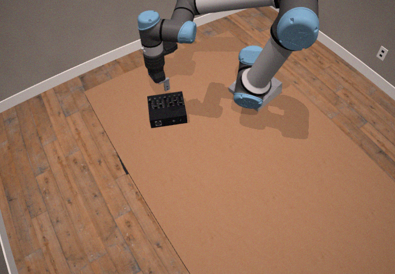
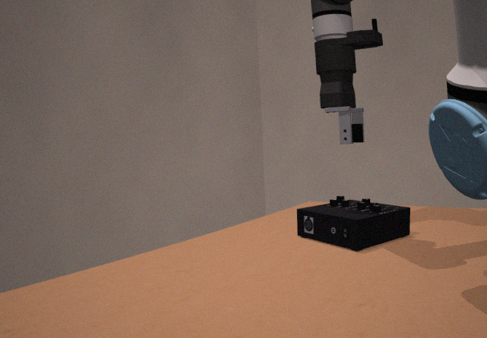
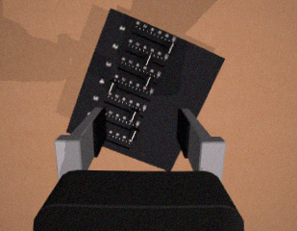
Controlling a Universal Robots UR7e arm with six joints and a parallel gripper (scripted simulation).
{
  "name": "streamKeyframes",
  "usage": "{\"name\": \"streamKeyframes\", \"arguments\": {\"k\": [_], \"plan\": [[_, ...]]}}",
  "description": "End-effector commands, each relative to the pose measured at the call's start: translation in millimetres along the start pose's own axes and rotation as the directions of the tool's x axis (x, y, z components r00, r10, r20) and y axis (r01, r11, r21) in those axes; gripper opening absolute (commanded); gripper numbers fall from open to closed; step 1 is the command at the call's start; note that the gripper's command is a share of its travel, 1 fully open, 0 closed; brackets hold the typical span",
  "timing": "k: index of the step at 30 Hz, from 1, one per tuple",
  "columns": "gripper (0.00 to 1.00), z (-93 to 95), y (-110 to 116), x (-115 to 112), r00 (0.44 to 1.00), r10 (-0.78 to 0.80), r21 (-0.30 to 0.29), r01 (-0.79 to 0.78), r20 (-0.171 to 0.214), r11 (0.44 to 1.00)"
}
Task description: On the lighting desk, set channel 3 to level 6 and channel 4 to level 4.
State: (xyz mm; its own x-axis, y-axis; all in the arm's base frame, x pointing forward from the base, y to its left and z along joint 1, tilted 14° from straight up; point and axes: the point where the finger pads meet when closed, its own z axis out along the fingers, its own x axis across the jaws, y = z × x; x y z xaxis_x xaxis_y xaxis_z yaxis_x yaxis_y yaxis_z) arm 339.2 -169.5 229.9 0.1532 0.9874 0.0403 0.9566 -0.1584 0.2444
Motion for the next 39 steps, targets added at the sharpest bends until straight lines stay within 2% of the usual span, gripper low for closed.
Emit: {"name": "streamKeyframes", "arguments": {"k": [1, 23, 30, 39], "plan": [[1.00, -2.1, 1.5, 0.9, 1.000, -0.020, -0.004, 0.020, -0.001, 1.000], [1.00, -0.8, 0.8, 1.6, 1.000, 0.011, -0.004, -0.011, -0.001, 1.000], [1.00, 2.0, -0.4, 3.0, 0.997, 0.076, -0.004, -0.076, -0.002, 0.997], [1.00, 11.4, -4.1, 7.8, 0.955, 0.296, -0.002, -0.296, -0.003, 0.955]]}}
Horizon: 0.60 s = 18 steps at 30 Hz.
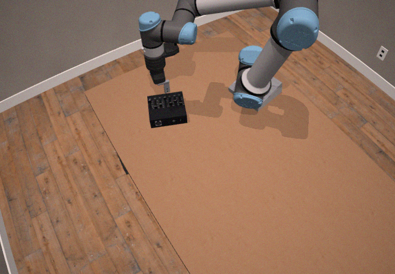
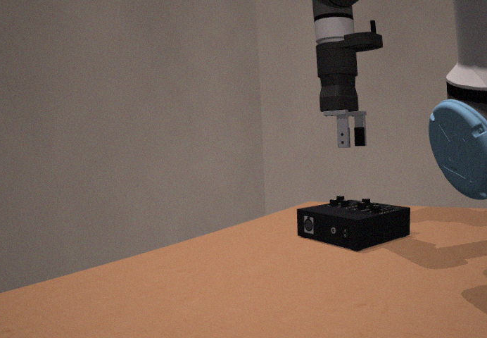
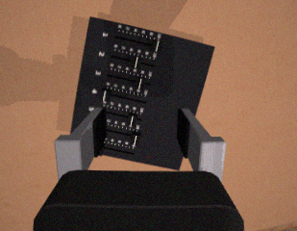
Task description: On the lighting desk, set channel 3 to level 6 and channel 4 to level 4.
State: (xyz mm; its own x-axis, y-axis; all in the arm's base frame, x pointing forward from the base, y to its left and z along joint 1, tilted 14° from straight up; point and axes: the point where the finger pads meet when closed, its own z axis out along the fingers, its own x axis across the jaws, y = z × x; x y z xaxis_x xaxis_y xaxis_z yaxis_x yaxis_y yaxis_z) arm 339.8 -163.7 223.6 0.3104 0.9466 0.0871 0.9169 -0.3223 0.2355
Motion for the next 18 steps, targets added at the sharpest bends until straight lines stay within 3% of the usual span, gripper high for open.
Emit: {"name": "streamKeyframes", "arguments": {"k": [1, 9, 13, 18], "plan": [[1.00, 6.5, -3.1, 2.4, 0.986, 0.164, -0.002, -0.164, 0.003, 0.986], [1.00, 16.0, -6.4, 6.5, 0.923, 0.384, -0.001, -0.384, 0.002, 0.923], [1.00, 23.1, -8.2, 9.5, 0.843, 0.537, -0.001, -0.537, 0.001, 0.843], [1.00, 32.4, -9.7, 12.9, 0.700, 0.714, 0.001, -0.714, 0.001, 0.700]]}}
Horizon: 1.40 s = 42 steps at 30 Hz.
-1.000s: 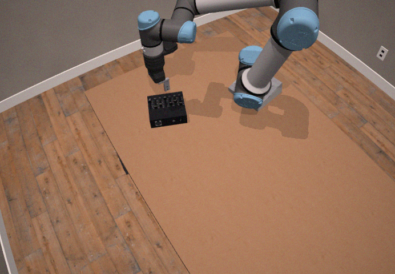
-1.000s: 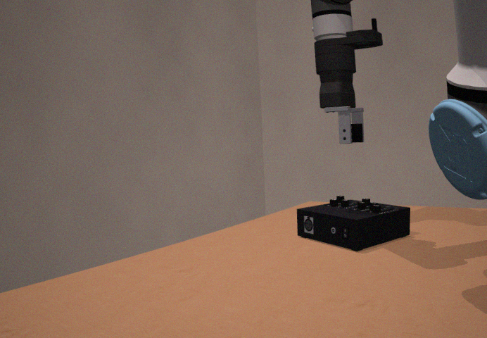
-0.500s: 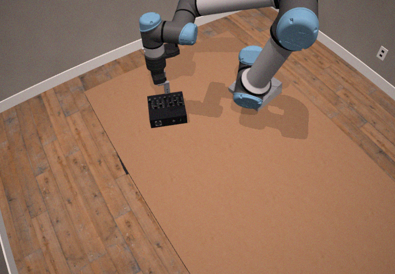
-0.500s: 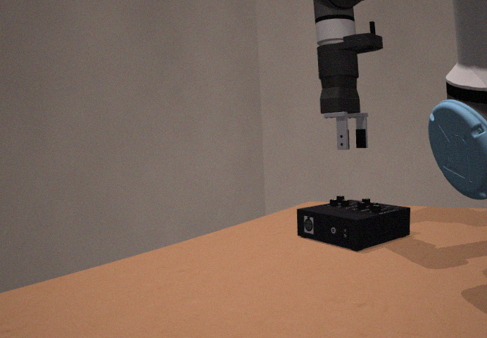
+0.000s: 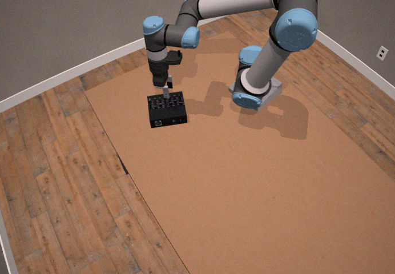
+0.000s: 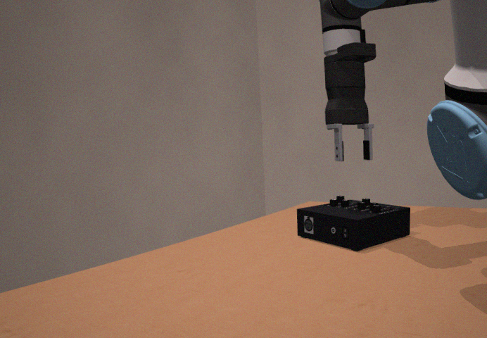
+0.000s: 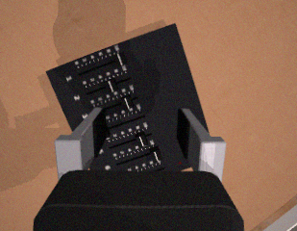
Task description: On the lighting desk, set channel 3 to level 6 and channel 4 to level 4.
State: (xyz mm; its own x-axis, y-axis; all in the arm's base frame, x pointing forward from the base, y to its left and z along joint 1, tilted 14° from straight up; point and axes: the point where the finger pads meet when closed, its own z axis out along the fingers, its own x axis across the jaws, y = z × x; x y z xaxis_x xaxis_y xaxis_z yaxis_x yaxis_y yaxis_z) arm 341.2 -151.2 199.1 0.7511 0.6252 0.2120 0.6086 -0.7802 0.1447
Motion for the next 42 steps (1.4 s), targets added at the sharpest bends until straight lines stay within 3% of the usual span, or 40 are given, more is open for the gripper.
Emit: {"name": "streamKeyframes", "arguments": {"k": [1, 5, 7, 14, 22, 24, 33, 42], "plan": [[1.00, 10.2, -2.9, 2.0, 0.962, 0.272, -0.010, -0.271, 0.011, 0.962], [1.00, 17.5, -4.5, 3.3, 0.900, 0.436, -0.010, -0.436, 0.008, 0.900], [1.00, 17.5, -4.5, 3.3, 0.900, 0.436, -0.010, -0.436, 0.008, 0.900], [1.00, 29.2, -5.9, 4.7, 0.731, 0.682, -0.011, -0.682, 0.006, 0.731], [1.00, 39.3, -6.1, 4.9, 0.532, 0.847, -0.011, -0.847, 0.003, 0.532], [1.00, 39.3, -6.1, 4.9, 0.532, 0.847, -0.011, -0.847, 0.003, 0.532], [1.00, 45.6, -5.9, 4.4, 0.388, 0.922, -0.010, -0.922, 0.002, 0.388], [1.00, 47.1, -5.8, 4.1, 0.351, 0.936, -0.010, -0.936, 0.002, 0.351]]}}
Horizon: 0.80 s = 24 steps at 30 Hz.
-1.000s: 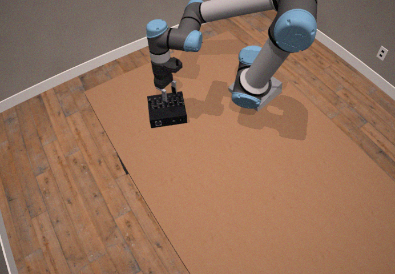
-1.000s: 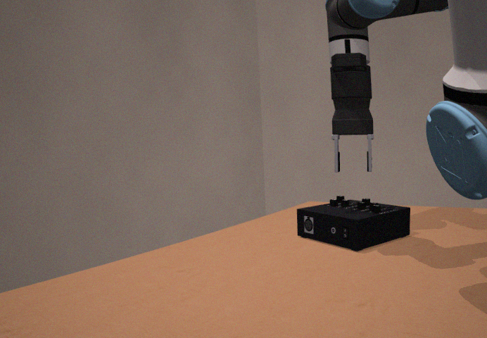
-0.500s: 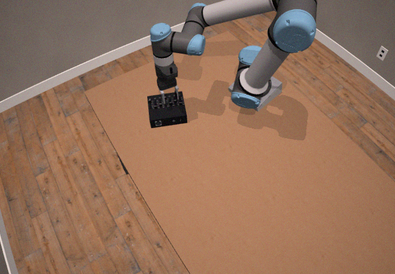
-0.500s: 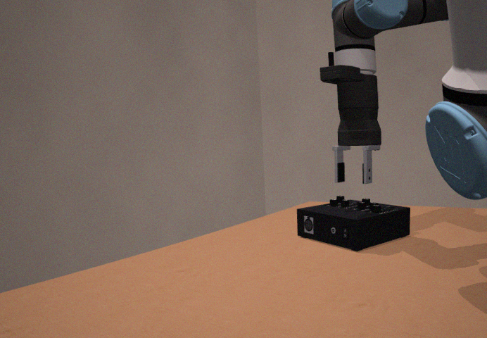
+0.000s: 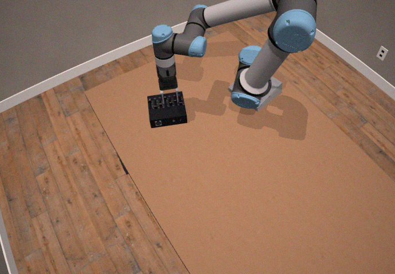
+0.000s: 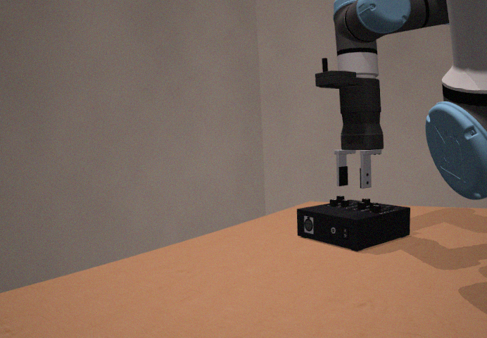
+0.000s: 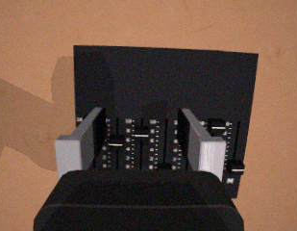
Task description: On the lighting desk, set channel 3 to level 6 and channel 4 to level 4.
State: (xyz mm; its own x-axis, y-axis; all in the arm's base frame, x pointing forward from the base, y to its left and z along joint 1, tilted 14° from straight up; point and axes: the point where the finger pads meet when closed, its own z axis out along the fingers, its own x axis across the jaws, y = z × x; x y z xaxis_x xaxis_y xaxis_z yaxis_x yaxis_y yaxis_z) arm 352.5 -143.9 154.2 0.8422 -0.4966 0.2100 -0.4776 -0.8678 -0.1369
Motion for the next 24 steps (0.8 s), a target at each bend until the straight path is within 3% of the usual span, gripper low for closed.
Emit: {"name": "streamKeyframes", "arguments": {"k": [1, 4, 5, 24], "plan": [[1.00, 0.8, -0.7, -0.3, 1.000, 0.018, -0.003, -0.018, 0.000, 1.000], [1.00, 0.8, -0.7, -0.3, 1.000, 0.019, -0.003, -0.019, 0.000, 1.000], [0.00, 0.8, -0.7, -0.3, 1.000, 0.019, -0.003, -0.019, 0.000, 1.000], [0.00, 0.8, -0.7, -0.3, 1.000, 0.019, -0.003, -0.019, 0.000, 1.000]]}}
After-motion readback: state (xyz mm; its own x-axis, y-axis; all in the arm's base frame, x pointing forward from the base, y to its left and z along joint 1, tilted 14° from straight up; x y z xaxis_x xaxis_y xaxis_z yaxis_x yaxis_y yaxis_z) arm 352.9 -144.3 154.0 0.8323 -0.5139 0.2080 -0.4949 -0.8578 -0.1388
